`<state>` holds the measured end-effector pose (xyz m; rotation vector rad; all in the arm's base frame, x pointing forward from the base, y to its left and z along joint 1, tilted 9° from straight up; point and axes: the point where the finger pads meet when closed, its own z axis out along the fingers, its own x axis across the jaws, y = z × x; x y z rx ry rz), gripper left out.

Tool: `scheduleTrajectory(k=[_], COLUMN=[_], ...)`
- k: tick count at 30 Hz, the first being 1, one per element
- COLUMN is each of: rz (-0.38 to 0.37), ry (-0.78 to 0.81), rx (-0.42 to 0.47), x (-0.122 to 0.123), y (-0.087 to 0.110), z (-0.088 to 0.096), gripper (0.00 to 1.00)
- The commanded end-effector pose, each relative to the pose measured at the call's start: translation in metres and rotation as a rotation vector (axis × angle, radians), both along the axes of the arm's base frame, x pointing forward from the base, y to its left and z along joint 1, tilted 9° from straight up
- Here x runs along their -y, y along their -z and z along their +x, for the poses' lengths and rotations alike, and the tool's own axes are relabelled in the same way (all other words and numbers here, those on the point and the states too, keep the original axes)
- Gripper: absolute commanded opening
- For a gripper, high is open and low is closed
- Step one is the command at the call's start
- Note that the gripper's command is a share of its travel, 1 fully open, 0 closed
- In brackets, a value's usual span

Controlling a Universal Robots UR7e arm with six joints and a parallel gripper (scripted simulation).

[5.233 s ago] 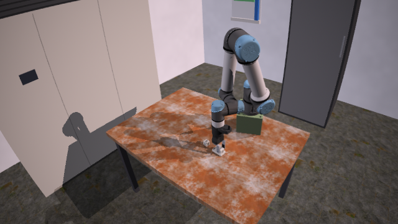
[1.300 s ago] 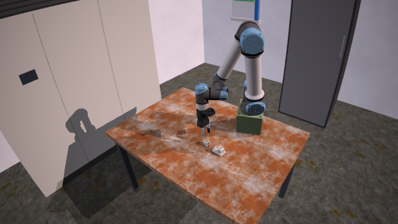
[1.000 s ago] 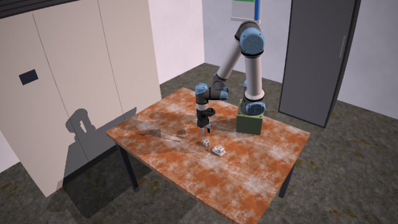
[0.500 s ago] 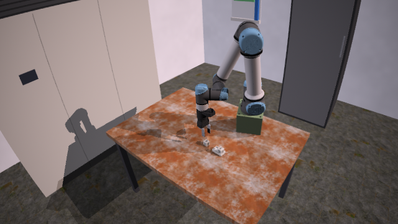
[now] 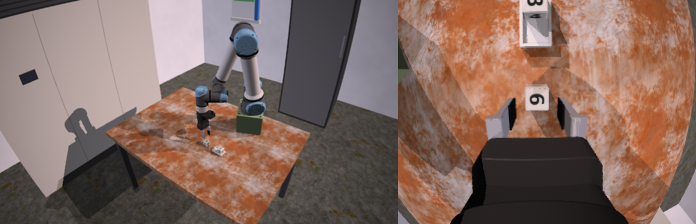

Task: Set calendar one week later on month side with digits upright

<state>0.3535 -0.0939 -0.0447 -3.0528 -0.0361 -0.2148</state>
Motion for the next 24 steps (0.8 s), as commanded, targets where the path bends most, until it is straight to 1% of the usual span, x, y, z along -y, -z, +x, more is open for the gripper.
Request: scheduleTrajectory(k=[1,16,24], rz=[-0.001,-0.001,-0.001], ry=[0.000,0.000,0.000], rx=[0.001,0.001,0.001], x=[0.000,-0.002,-0.002], y=[0.006,0.026,0.031], z=[0.001,0.004,0.005], gripper=[0.90,0.90,0.90])
